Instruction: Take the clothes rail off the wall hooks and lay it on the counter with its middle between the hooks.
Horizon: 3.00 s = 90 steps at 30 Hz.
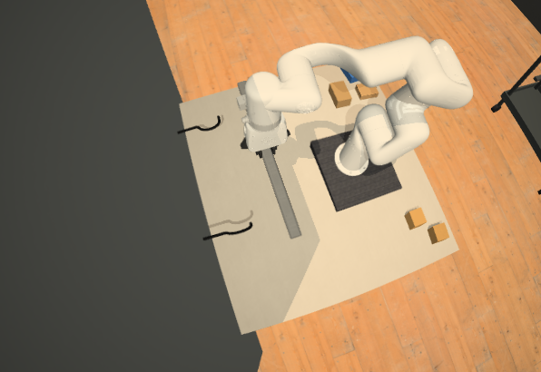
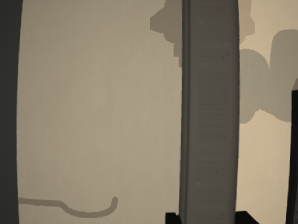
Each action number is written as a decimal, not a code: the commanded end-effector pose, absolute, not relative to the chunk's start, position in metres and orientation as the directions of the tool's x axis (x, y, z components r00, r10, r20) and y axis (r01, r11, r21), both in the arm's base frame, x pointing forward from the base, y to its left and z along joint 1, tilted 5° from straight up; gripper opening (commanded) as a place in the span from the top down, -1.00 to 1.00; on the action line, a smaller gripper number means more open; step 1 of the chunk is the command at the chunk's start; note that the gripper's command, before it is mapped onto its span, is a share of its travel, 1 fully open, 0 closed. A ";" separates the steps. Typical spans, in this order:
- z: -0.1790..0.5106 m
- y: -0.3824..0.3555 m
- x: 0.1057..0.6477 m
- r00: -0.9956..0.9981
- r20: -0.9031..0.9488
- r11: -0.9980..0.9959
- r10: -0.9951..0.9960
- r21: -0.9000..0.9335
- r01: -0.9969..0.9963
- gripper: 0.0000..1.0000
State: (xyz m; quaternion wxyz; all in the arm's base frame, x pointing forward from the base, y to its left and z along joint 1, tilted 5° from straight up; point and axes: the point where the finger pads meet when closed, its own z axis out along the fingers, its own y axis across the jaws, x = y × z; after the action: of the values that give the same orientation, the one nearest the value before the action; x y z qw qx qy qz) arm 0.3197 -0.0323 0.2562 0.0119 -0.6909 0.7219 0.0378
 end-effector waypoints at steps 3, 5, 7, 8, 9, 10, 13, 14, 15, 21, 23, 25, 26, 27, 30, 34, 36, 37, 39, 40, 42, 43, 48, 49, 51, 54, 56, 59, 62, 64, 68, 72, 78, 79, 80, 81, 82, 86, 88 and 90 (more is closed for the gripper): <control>0.247 -0.032 0.320 -0.045 -0.069 0.043 -0.997 0.034 -0.999 1.00; 0.244 -0.031 0.320 -0.045 -0.069 0.043 -0.997 0.034 -0.999 1.00; 0.244 -0.031 0.320 -0.045 -0.069 0.043 -0.997 0.034 -0.999 1.00; 0.242 -0.031 0.320 -0.045 -0.069 0.043 -0.997 0.034 -0.999 1.00; 0.240 -0.031 0.320 -0.045 -0.069 0.043 -0.997 0.034 -0.999 1.00; 0.239 -0.031 0.320 -0.045 -0.069 0.043 -0.997 0.034 -0.999 1.00; 0.234 -0.031 0.320 -0.045 -0.069 0.043 -0.997 0.034 -0.999 1.00; 0.232 -0.031 0.320 -0.045 -0.069 0.043 -0.997 0.034 -0.999 1.00; 0.230 -0.031 0.320 -0.045 -0.069 0.043 -0.997 0.034 -0.999 1.00; 0.220 -0.030 0.320 -0.045 -0.069 0.043 -0.997 0.034 -0.999 1.00; 0.219 -0.030 0.320 -0.045 -0.069 0.043 -0.997 0.034 -0.999 1.00; 0.217 -0.030 0.319 -0.045 -0.069 0.043 -0.997 0.034 -0.999 1.00; 0.215 -0.029 0.319 -0.045 -0.069 0.043 -0.997 0.034 -0.999 1.00; 0.214 -0.029 0.319 -0.045 -0.069 0.043 -0.997 0.034 -0.999 1.00; 0.209 -0.029 0.319 -0.045 -0.069 0.043 -0.997 0.034 -0.999 1.00; 0.202 -0.029 0.319 -0.045 -0.069 0.043 -0.997 0.034 -0.999 1.00; 0.199 -0.028 0.319 -0.045 -0.069 0.043 -0.997 0.034 -0.999 1.00; 0.197 -0.028 0.319 -0.045 -0.069 0.043 -0.997 0.034 -0.999 1.00; 0.194 -0.028 0.319 -0.045 -0.069 0.043 -0.997 0.034 -0.999 1.00; 0.194 -0.028 0.319 -0.045 -0.069 0.043 -0.997 0.034 -0.999 1.00; 0.192 -0.028 0.319 -0.045 -0.069 0.043 -0.997 0.034 -0.999 1.00; 0.190 -0.028 0.319 -0.045 -0.069 0.043 -0.997 0.034 -0.999 1.00; 0.182 -0.027 0.318 -0.045 -0.069 0.043 -0.997 0.034 -0.999 1.00; 0.180 -0.027 0.318 -0.045 -0.069 0.043 -0.997 0.034 -0.999 1.00; 0.177 -0.027 0.318 -0.045 -0.069 0.043 -0.997 0.034 -0.999 1.00; 0.172 -0.026 0.318 -0.045 -0.069 0.043 -0.997 0.034 -0.999 1.00; 0.169 -0.026 0.318 -0.045 -0.069 0.043 -0.997 0.034 -0.999 1.00; 0.167 -0.026 0.318 -0.045 -0.069 0.043 -0.997 0.034 -0.999 1.00; 0.162 -0.026 0.318 -0.045 -0.069 0.043 -0.997 0.034 -0.999 1.00; 0.159 -0.025 0.318 -0.045 -0.069 0.043 -0.997 0.034 -0.999 1.00; 0.152 -0.025 0.317 -0.045 -0.069 0.043 -0.997 0.034 -0.999 1.00; 0.145 -0.025 0.317 -0.045 -0.069 0.043 -0.997 0.034 -0.999 1.00; 0.139 -0.024 0.317 -0.045 -0.069 0.043 -0.997 0.034 -0.999 1.00; 0.137 -0.024 0.317 -0.045 -0.069 0.043 -0.997 0.034 -0.999 1.00; 0.135 -0.024 0.317 -0.045 -0.069 0.043 -0.997 0.034 -0.999 1.00; 0.134 -0.024 0.317 -0.045 -0.069 0.043 -0.997 0.034 -0.999 1.00; 0.132 -0.024 0.317 -0.045 -0.069 0.043 -0.997 0.034 -0.999 1.00; 0.125 -0.023 0.317 -0.045 -0.069 0.043 -0.997 0.034 -0.999 1.00; 0.122 -0.023 0.316 -0.045 -0.069 0.043 -0.997 0.034 -0.999 1.00; 0.119 -0.023 0.316 -0.045 -0.069 0.043 -0.997 0.034 -0.999 1.00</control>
State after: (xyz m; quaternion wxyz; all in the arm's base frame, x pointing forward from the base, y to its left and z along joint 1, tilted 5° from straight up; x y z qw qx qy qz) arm 0.3149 -0.0228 0.1239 0.0119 -0.6909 0.7219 0.0377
